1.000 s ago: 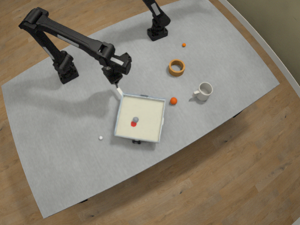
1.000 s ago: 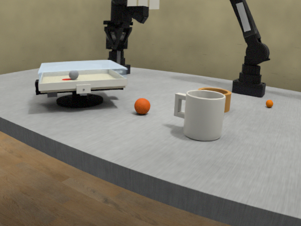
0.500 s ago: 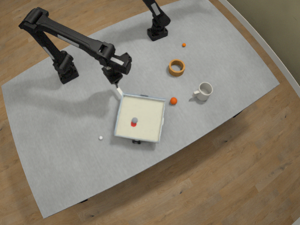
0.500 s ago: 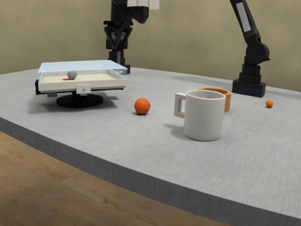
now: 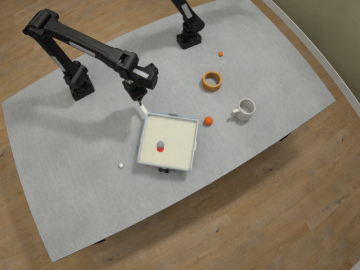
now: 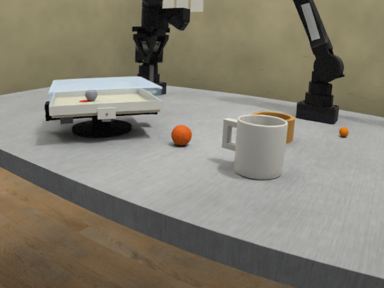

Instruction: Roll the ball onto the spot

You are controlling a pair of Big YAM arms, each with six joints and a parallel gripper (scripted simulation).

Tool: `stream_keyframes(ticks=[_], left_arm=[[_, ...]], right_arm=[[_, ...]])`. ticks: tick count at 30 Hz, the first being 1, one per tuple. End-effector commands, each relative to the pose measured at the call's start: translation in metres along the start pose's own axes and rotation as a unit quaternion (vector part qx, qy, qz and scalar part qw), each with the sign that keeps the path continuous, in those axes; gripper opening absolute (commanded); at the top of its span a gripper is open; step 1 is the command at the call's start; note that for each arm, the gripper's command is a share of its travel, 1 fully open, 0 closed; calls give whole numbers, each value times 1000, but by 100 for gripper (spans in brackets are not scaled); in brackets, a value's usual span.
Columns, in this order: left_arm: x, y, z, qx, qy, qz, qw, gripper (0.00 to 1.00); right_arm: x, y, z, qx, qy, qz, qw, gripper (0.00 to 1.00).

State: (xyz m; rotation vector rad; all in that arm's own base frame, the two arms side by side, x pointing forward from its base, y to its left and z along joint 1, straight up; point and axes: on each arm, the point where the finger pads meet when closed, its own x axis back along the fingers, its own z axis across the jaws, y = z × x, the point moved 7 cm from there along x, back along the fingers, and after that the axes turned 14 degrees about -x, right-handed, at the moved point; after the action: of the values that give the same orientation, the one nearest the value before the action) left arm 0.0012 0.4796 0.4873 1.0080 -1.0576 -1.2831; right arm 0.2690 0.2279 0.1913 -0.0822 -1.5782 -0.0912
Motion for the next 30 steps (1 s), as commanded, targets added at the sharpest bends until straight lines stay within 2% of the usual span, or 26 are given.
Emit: stream_keyframes(ticks=[1, 30], left_arm=[[5, 11, 9, -6, 9, -18, 1000, 100], [5, 11, 9, -6, 9, -18, 1000, 100]], right_arm=[[14, 20, -7, -2, -6, -10, 1000, 0], [17, 20, -8, -2, -6, -10, 1000, 0]])
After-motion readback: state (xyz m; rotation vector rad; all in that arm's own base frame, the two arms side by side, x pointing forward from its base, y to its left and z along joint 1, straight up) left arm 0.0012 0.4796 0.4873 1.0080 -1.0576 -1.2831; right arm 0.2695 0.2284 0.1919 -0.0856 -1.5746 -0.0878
